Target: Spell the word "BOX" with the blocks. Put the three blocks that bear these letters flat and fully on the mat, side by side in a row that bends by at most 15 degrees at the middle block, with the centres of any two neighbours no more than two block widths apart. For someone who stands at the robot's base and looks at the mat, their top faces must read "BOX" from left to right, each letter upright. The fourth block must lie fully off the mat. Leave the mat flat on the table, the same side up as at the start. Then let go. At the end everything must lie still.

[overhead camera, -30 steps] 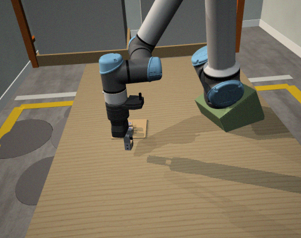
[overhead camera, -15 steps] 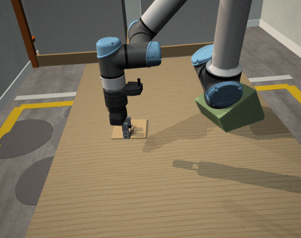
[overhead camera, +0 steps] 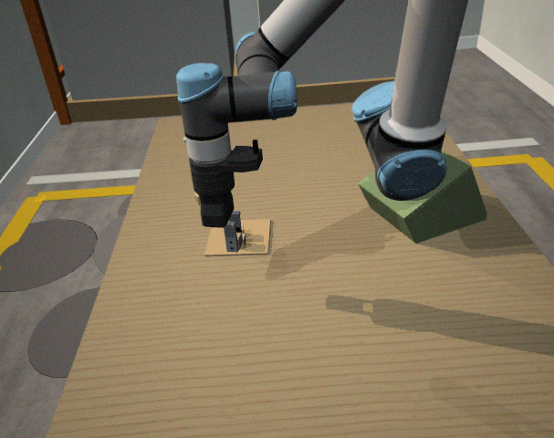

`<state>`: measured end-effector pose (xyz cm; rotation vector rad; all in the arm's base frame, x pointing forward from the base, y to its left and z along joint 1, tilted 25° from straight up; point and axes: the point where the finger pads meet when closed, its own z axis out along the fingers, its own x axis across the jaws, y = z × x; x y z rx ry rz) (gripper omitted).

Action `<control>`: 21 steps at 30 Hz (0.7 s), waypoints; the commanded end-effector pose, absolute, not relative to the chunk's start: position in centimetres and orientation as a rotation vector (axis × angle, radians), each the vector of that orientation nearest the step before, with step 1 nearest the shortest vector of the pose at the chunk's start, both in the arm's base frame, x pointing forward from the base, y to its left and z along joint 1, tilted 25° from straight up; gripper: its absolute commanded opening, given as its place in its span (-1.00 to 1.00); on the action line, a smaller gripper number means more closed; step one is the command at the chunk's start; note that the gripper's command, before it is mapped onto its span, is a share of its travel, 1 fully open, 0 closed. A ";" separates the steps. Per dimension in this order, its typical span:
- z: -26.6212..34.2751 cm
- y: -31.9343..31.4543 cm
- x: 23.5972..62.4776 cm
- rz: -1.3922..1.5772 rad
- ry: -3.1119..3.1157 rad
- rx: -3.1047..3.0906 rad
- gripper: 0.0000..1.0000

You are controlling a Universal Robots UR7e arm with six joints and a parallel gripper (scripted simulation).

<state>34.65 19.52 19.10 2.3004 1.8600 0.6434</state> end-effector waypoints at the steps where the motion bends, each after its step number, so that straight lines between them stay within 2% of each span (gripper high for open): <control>1: 19.1 19.5 34.7 0.645 1.861 2.299 -0.01; 21: 18.8 18.0 34.8 0.620 1.974 2.179 -0.01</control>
